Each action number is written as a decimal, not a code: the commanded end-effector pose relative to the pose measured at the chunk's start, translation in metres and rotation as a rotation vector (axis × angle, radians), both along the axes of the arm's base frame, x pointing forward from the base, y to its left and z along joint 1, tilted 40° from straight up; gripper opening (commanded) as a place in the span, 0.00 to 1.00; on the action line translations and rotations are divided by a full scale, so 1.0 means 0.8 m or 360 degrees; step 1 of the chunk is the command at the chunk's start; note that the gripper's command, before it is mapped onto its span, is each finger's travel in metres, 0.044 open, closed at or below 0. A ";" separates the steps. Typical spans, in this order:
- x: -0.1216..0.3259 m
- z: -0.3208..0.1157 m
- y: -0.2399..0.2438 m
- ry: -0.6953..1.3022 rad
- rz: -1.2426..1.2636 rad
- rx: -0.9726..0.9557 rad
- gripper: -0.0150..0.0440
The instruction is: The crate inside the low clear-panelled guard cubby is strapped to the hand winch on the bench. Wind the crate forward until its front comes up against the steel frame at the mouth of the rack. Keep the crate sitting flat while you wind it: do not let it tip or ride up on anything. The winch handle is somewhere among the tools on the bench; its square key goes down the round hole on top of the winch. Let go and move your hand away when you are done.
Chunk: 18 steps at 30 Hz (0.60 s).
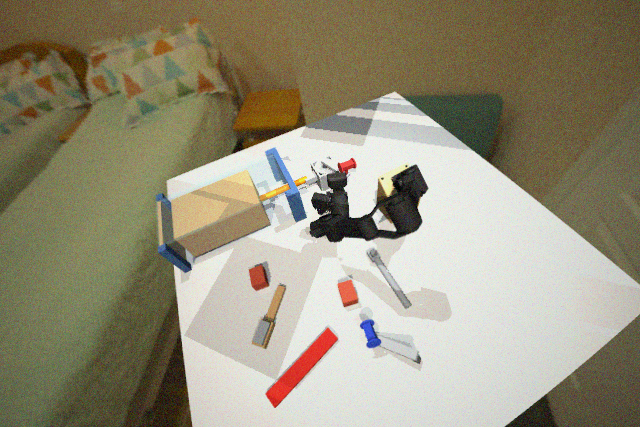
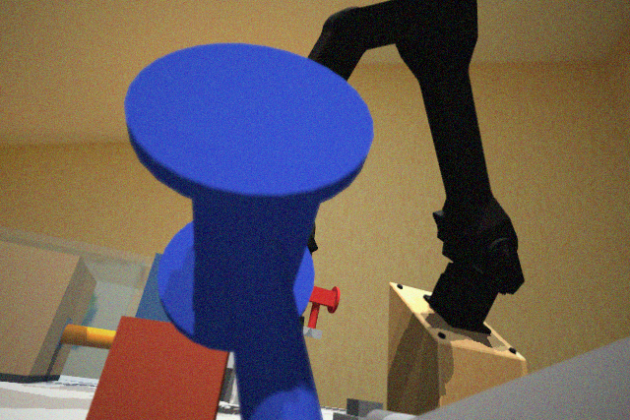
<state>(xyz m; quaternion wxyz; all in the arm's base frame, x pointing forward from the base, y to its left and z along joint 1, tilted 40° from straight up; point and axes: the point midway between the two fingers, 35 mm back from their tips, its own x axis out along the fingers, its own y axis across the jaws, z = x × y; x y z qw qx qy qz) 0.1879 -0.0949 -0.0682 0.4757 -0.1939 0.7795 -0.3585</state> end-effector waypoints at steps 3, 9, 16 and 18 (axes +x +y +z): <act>0.002 0.010 -0.001 -0.0003 -0.0009 0.0003 0.66; 0.003 0.074 -0.061 -0.0008 0.0000 0.0003 0.66; -0.003 0.097 -0.081 0.0000 -0.0002 -0.0008 0.66; -0.003 0.097 -0.081 0.0000 -0.0002 -0.0008 0.66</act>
